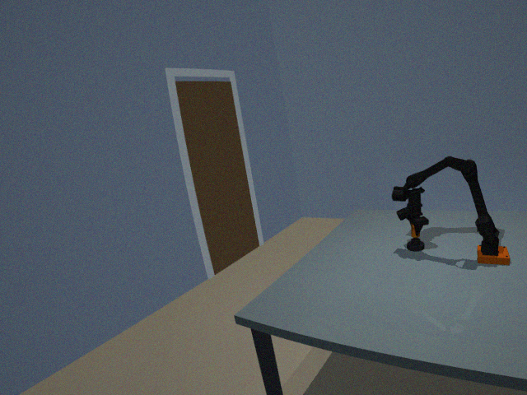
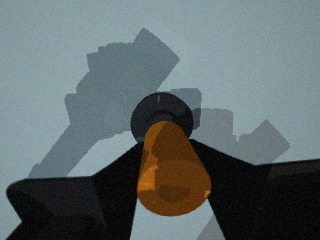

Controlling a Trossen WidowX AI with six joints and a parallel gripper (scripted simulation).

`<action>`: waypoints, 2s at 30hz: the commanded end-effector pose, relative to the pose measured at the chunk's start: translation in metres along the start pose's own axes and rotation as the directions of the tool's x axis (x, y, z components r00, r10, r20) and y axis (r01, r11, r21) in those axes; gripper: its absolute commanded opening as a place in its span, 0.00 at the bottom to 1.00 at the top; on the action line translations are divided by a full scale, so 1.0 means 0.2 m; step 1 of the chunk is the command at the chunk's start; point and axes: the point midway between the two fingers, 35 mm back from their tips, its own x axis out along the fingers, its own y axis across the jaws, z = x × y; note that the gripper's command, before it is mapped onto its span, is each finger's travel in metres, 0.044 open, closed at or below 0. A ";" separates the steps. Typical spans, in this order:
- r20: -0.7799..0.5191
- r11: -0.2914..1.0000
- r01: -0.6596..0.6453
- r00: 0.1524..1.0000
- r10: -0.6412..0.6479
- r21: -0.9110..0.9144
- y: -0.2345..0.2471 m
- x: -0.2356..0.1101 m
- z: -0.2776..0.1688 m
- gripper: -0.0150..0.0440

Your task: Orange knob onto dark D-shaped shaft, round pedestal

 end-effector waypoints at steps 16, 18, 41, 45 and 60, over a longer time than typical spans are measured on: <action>0.000 1.000 0.002 1.000 -0.002 -0.007 0.00 -0.01 0.00 0.25; 0.000 1.000 0.002 1.000 -0.002 -0.007 0.00 -0.02 0.00 0.25; 0.000 0.977 0.002 1.000 -0.002 -0.215 0.00 0.00 0.00 0.25; 0.000 0.977 0.002 1.000 -0.002 -0.215 0.00 0.00 0.00 0.25; 0.000 0.971 0.002 1.000 -0.002 -0.239 0.00 -0.02 0.00 0.25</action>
